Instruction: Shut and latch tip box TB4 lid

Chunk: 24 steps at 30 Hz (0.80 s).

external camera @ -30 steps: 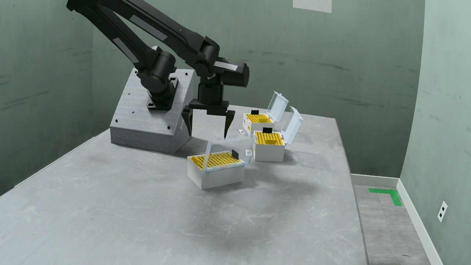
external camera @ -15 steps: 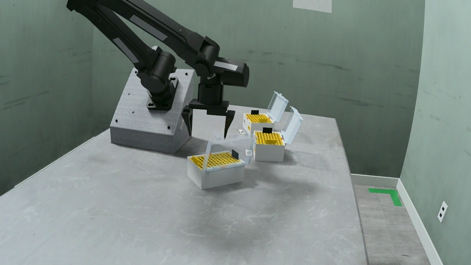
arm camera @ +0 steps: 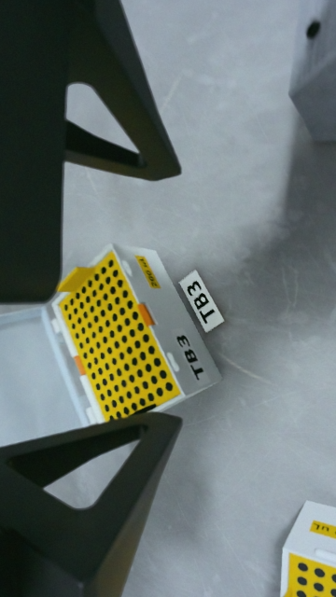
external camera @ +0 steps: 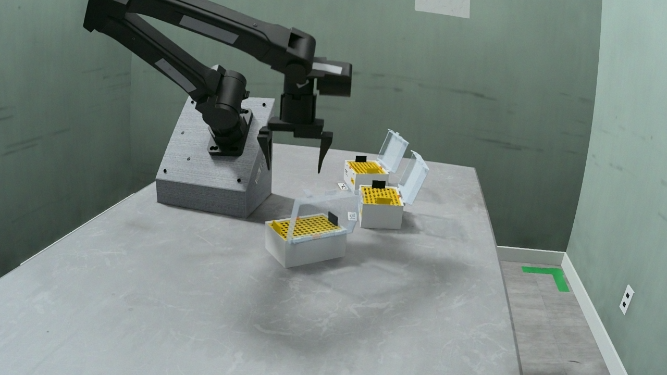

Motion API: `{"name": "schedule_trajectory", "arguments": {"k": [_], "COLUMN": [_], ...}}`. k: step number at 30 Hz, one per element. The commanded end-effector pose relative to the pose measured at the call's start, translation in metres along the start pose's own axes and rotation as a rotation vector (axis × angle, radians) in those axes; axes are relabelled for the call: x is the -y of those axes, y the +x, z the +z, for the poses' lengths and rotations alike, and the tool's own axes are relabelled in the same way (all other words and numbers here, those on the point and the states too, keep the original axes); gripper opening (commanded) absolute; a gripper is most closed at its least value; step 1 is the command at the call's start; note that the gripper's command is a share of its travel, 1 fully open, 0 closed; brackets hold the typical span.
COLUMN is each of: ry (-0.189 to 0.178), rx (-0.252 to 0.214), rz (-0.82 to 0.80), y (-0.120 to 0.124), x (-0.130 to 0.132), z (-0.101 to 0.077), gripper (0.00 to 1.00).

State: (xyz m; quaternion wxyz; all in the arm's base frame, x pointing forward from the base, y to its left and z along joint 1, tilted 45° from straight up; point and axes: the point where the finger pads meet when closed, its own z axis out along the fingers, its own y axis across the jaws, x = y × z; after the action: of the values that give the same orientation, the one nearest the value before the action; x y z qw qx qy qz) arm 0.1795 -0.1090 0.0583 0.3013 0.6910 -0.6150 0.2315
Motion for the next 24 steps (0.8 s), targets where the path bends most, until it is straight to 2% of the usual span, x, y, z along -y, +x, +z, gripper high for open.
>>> {"name": "schedule_trajectory", "arguments": {"k": [1,7,24], "ry": [0.048,0.037,0.045], "rx": [-0.001,0.001,-0.001], "rz": [0.079,0.069,0.074], "y": [0.010,0.007,0.007], "x": [0.021,0.020,0.022], "z": [-0.036,-0.064,-0.064], "gripper": [1.00,1.00,1.00]}}
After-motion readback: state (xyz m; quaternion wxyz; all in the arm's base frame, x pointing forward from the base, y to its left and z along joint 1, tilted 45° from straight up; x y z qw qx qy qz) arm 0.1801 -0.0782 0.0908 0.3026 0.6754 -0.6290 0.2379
